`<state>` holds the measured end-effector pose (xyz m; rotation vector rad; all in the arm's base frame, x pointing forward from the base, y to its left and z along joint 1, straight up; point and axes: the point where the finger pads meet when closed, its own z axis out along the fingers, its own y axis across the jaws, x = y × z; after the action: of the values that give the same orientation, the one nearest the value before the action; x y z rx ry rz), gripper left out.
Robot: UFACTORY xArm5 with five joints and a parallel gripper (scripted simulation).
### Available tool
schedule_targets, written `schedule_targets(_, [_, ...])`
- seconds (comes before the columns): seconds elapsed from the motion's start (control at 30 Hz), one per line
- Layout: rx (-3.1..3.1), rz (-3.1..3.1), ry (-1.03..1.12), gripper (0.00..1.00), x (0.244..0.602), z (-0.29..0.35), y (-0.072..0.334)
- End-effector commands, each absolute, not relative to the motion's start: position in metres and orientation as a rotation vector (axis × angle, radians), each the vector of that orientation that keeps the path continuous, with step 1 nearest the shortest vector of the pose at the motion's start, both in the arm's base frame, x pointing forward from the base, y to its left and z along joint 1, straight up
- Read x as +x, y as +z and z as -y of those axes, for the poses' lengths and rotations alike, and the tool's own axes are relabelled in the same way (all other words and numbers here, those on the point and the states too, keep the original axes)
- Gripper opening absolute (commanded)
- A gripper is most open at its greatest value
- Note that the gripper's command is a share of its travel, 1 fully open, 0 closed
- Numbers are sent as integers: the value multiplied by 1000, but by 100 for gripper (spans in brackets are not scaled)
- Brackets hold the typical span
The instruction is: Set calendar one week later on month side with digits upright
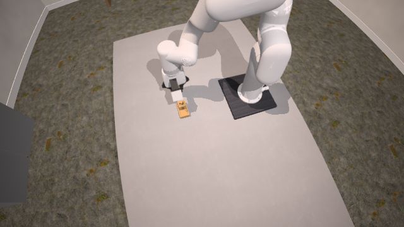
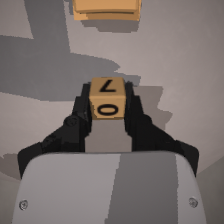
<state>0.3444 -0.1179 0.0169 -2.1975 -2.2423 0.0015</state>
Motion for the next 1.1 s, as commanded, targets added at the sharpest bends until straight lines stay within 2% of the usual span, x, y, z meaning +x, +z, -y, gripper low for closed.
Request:
schedule_targets(0.0, [-2199, 2244, -1, 29, 346, 118, 18])
schedule_targets(0.5, [-2199, 2244, -1, 29, 346, 118, 24])
schedule_targets(1.07, [-2200, 2244, -1, 29, 346, 118, 113])
